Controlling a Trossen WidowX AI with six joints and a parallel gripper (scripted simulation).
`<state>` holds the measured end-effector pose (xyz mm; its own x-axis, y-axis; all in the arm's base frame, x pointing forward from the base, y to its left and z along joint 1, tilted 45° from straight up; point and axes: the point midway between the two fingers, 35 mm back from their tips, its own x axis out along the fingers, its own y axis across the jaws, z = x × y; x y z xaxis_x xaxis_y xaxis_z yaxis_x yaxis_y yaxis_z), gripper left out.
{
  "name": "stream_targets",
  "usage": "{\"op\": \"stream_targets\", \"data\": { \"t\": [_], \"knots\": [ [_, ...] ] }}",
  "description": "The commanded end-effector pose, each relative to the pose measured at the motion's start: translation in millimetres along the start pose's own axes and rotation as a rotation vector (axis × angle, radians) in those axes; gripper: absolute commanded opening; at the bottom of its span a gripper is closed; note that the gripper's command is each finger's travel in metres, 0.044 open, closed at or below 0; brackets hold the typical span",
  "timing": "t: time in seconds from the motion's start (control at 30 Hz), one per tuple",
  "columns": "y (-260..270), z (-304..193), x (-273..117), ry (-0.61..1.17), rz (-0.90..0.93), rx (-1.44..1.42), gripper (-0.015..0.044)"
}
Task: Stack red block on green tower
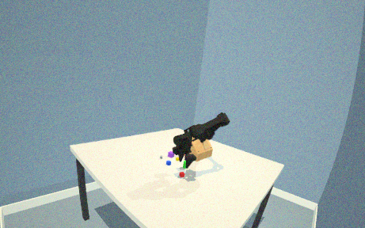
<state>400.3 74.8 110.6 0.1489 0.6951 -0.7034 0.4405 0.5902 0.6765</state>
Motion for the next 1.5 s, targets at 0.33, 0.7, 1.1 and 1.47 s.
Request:
{"op": "stream_targets", "data": {
  "t": [0.33, 0.7, 1.1, 1.47],
  "knots": [
    [1, -1, 42, 0.006, -0.002, 0.013, 0.044],
    [1, -1, 55, 0.006, -0.002, 0.013, 0.044],
    [1, -1, 75, 0.007, -0.001, 0.013, 0.044],
    [1, -1, 76, 0.007, -0.001, 0.013, 0.044]
  ]
}}
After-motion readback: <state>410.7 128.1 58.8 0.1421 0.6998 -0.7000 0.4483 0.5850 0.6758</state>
